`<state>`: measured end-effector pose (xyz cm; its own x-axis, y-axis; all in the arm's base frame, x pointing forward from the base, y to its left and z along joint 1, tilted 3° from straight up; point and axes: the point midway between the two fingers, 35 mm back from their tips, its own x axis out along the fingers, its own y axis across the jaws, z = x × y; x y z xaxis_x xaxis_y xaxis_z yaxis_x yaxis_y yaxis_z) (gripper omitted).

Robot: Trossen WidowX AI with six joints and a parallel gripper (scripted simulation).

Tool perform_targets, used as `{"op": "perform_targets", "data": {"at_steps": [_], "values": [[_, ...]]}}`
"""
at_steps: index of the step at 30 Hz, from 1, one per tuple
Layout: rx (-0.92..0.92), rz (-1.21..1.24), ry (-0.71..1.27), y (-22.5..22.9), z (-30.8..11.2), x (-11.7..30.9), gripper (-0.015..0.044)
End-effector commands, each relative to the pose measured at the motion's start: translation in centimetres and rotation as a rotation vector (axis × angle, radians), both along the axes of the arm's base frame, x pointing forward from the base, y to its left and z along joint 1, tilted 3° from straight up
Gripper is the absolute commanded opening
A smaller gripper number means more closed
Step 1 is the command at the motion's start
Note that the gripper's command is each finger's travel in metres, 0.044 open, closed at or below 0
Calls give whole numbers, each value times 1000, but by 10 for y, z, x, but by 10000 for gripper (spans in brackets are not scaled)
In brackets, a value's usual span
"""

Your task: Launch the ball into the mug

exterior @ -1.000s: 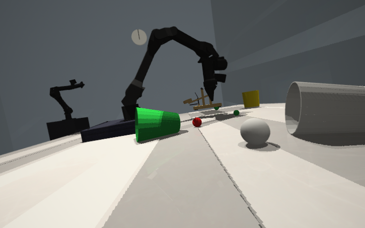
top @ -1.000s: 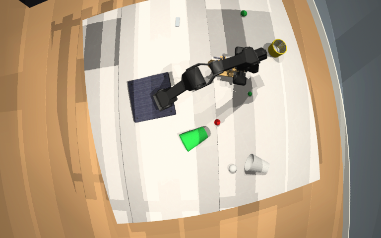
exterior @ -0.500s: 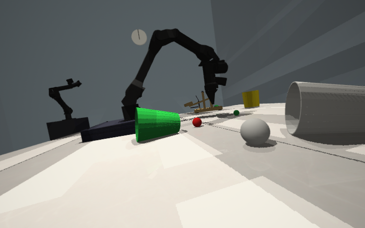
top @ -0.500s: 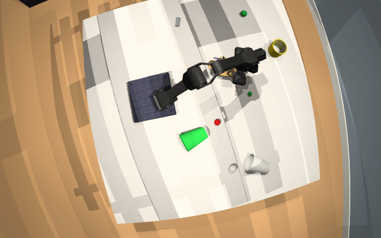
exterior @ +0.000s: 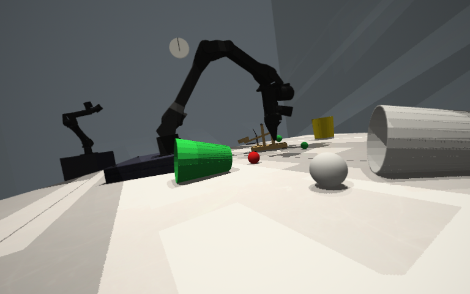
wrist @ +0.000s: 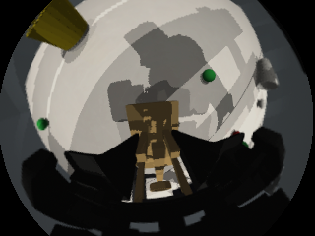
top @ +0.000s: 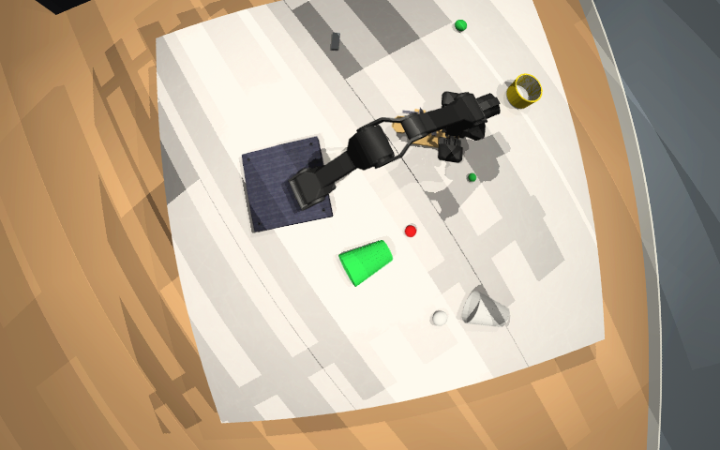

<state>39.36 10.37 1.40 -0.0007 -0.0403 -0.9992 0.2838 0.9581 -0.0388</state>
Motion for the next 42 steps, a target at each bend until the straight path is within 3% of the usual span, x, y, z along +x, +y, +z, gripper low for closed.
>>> {"op": "perform_targets", "data": {"at_steps": [1,7,21,24,29,32,33,39,42], "values": [[2,5,0,0,-7,0,0],[0,0,0,0,-2,0,0],[0,0,0,0,-2,0,368],[0,0,0,2,23,3,440],[-1,0,1,4,95,0,440],[-1,0,1,4,98,0,440],[0,6,-5,4,81,4,440],[2,8,0,3,93,-1,440],[2,8,0,3,75,0,440]]}}
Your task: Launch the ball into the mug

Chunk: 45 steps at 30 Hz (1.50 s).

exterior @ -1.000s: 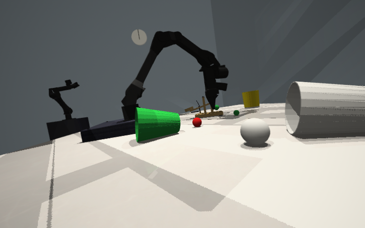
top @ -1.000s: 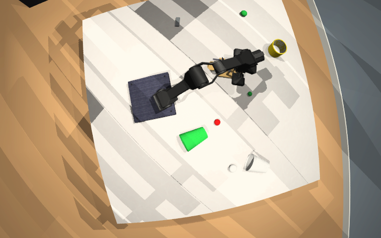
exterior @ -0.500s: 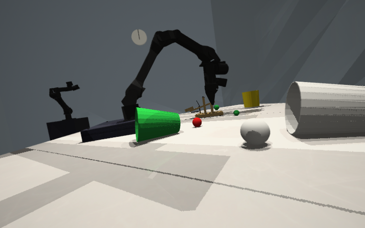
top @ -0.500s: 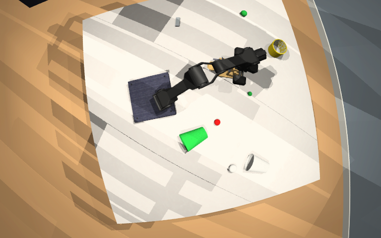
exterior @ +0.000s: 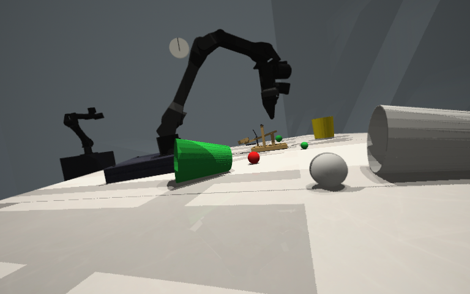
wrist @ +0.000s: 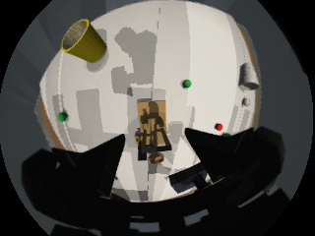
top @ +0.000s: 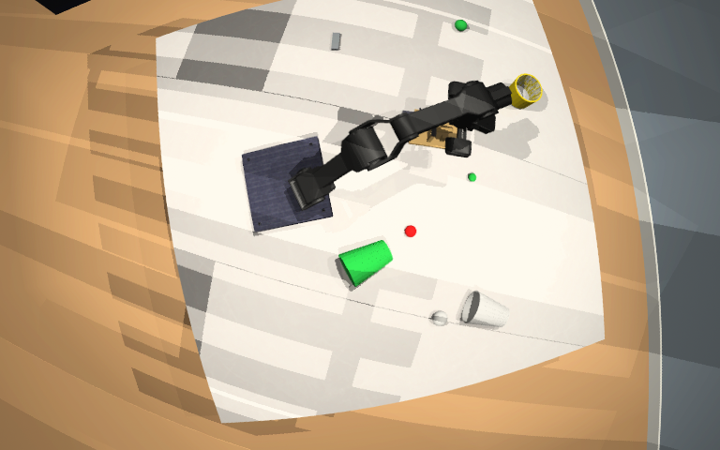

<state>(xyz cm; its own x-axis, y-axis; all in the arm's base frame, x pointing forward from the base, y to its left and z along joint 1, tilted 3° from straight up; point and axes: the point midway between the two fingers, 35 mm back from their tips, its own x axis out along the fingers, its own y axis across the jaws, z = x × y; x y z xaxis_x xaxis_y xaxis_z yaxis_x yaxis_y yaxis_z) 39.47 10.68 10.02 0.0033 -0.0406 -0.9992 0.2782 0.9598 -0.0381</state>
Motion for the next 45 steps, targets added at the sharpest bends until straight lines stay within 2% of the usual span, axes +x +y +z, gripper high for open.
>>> {"op": "perform_targets", "data": {"at_steps": [1,4,45], "values": [[2,2,4,-1,-23,-1,440],[2,2,4,-2,-41,-2,440],[2,2,4,-4,-94,-2,440]]}}
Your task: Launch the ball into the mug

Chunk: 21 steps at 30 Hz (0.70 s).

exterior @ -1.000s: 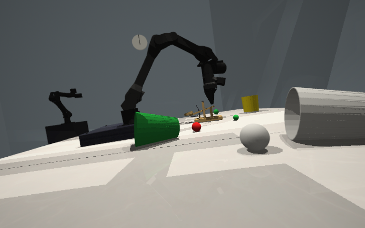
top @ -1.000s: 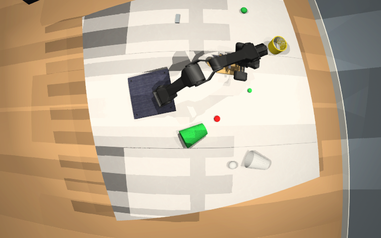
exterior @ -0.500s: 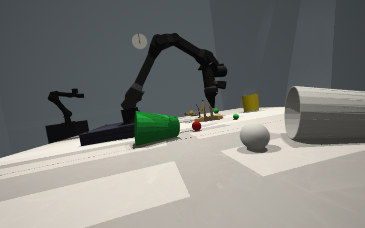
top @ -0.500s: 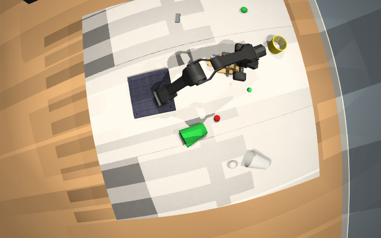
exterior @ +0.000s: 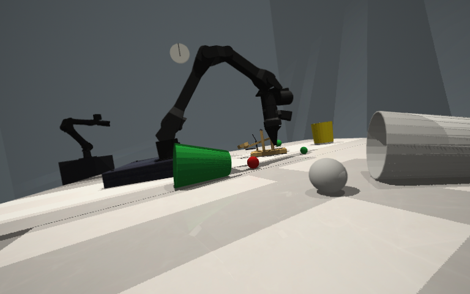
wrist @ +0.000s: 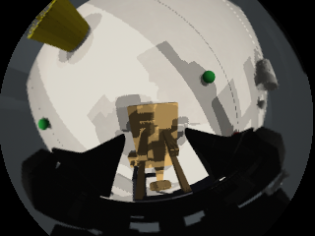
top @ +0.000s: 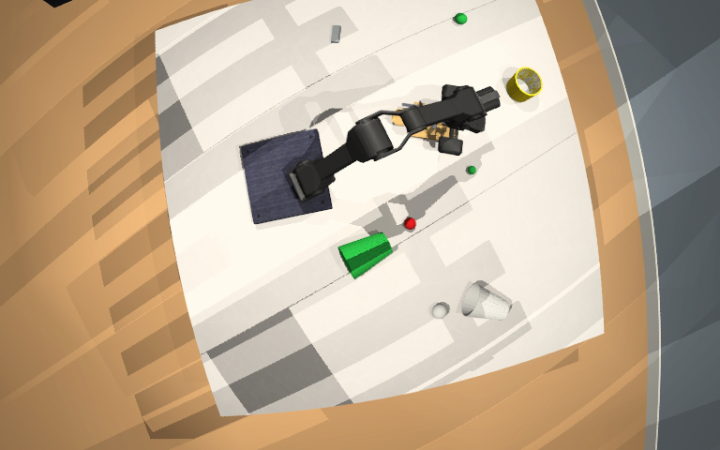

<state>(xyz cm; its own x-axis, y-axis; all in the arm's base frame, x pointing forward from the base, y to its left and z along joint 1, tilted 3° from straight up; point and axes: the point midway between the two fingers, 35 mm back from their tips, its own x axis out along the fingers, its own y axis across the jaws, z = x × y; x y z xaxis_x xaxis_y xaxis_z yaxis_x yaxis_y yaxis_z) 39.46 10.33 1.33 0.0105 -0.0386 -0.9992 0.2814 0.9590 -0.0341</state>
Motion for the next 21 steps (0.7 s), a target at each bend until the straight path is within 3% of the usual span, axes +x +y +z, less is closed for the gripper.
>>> {"op": "perform_targets", "data": {"at_steps": [1,4,16,21], "values": [[0,5,11,0,-7,-2,440],[0,5,11,0,-7,-2,440],[-1,0,4,0,-3,-1,125],[-1,0,4,0,-3,-1,92]]}}
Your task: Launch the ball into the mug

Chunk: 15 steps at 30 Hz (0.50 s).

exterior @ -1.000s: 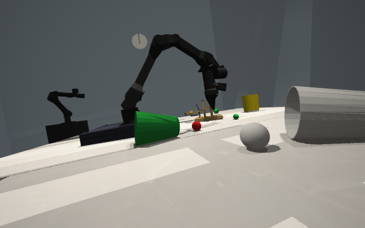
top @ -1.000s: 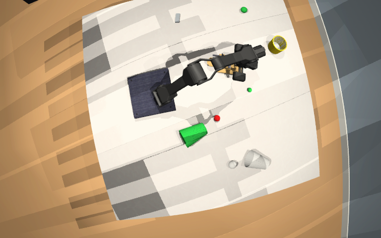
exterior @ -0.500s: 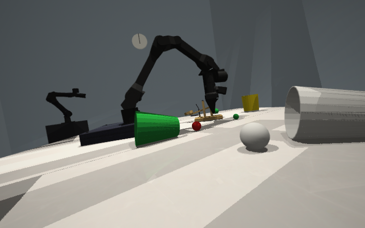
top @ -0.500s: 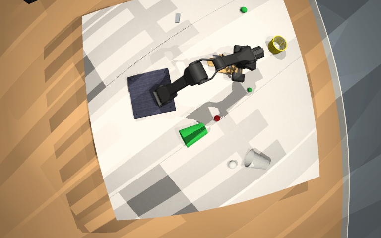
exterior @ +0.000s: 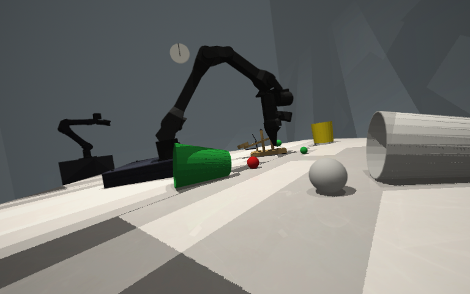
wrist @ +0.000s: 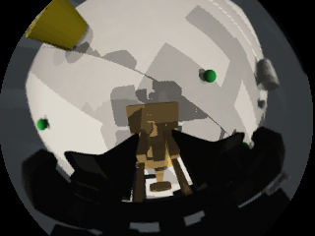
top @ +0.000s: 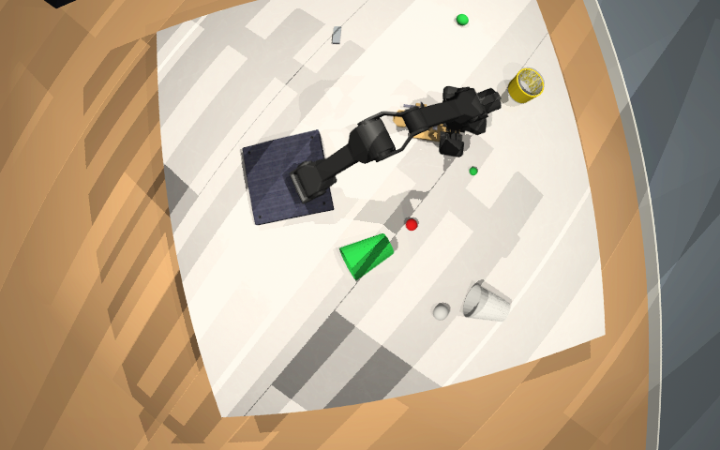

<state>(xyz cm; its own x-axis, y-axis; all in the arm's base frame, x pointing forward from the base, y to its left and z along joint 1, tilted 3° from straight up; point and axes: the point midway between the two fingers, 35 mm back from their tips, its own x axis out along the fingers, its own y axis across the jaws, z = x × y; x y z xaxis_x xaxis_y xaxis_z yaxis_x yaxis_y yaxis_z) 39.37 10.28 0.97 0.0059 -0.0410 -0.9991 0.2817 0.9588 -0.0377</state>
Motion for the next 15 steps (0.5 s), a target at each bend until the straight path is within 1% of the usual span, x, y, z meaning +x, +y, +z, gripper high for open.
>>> {"op": "perform_targets", "data": {"at_steps": [1,3,4,6,10,15], "values": [[1,0,-1,0,3,0,65],[1,0,-1,1,25,1,13],[0,0,0,2,39,1,0],[0,0,0,2,50,0,0],[0,6,0,2,50,0,0],[0,149,8,2,49,1,0]]}}
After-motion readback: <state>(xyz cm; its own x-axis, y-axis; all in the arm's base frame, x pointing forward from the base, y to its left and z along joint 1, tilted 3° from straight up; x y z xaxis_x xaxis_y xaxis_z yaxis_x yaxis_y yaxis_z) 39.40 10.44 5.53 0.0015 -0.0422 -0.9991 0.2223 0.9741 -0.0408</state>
